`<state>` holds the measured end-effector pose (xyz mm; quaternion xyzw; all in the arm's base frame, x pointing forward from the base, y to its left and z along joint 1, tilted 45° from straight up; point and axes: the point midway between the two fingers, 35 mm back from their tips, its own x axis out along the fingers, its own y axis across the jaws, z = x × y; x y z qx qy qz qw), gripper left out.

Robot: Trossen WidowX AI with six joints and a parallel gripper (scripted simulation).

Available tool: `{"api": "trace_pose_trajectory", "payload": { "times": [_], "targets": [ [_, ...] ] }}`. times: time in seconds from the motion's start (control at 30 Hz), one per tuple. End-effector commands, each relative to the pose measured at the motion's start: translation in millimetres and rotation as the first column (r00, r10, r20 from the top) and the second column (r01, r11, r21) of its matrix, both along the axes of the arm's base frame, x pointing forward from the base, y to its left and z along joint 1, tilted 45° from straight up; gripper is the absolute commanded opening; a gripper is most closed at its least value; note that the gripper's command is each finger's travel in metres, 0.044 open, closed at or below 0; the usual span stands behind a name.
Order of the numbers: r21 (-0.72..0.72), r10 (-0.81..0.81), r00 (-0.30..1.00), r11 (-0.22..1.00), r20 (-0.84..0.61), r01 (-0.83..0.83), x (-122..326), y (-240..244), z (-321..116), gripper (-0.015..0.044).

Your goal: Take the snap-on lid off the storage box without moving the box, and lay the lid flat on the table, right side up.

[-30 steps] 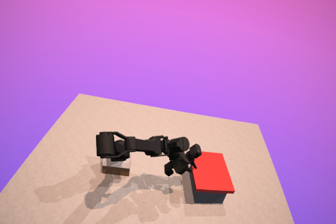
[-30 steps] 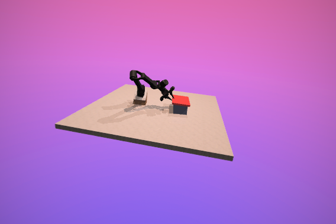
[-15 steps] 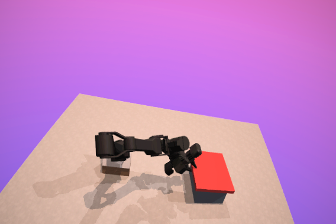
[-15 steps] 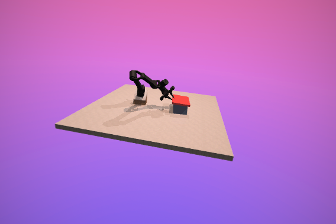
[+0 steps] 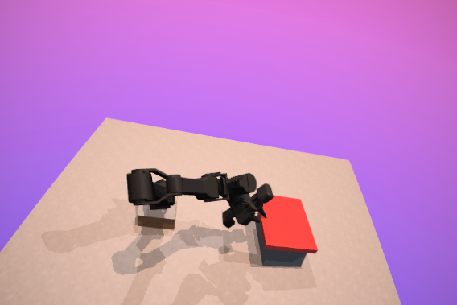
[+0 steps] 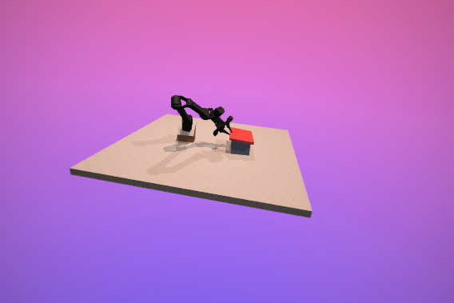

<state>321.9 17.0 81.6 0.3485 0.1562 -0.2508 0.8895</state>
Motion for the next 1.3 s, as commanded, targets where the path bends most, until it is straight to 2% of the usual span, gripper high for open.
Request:
{"api": "trace_pose_trajectory", "payload": {
  "times": [0.0, 1.27],
  "targets": [
    [0.004, -0.002, 1.000, 1.000, 0.002, 0.002, -0.2, 1.2, 1.1, 0.0000],
    [0.000, 0.000, 1.000, 1.000, 0.000, 0.000, 2.7, 1.0, 0.5, 0.0000]
  ]
}}
